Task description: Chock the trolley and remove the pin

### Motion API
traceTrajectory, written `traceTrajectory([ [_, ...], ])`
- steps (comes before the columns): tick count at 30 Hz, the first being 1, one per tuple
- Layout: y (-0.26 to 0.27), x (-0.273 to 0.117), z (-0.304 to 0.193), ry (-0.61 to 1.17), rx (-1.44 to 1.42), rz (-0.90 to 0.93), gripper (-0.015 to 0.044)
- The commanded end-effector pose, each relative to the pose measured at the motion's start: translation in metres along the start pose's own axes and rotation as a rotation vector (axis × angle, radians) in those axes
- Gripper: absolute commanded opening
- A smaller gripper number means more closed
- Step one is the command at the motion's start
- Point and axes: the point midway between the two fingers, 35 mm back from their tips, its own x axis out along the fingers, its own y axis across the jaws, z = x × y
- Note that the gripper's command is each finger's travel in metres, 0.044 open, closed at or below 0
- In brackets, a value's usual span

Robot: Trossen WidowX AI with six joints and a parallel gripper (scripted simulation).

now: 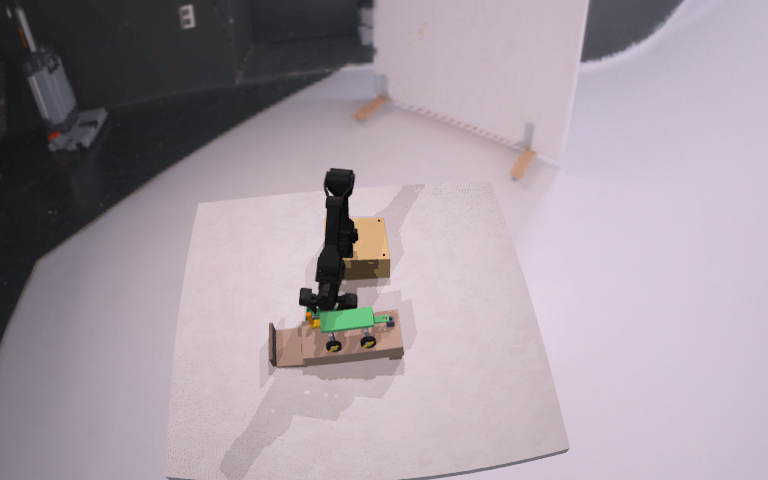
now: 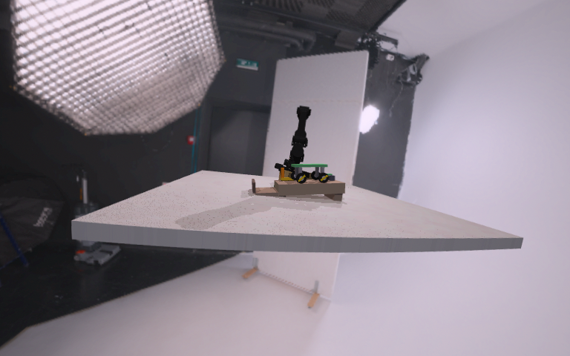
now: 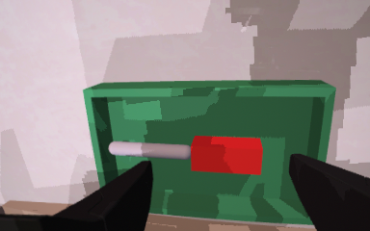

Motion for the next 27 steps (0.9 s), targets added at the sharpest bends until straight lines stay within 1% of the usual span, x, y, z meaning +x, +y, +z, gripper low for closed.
traceTrajectory([
  [1,0.000,0.000,0.000,0.000,0.000,0.000,0.0340],
  [4,0.001,-0.005,0.000,0.000,0.001,0.000,0.0340],
  [9,0.004,-0.025,0.001,0.000,0.003,0.000,0.0340],
  [13,0.006,-0.035,0.000,0.000,0.003,0.000,0.0440],
  [27,0.015,-0.083,-0.001,0.001,0.003,0.000,0.0440],
])
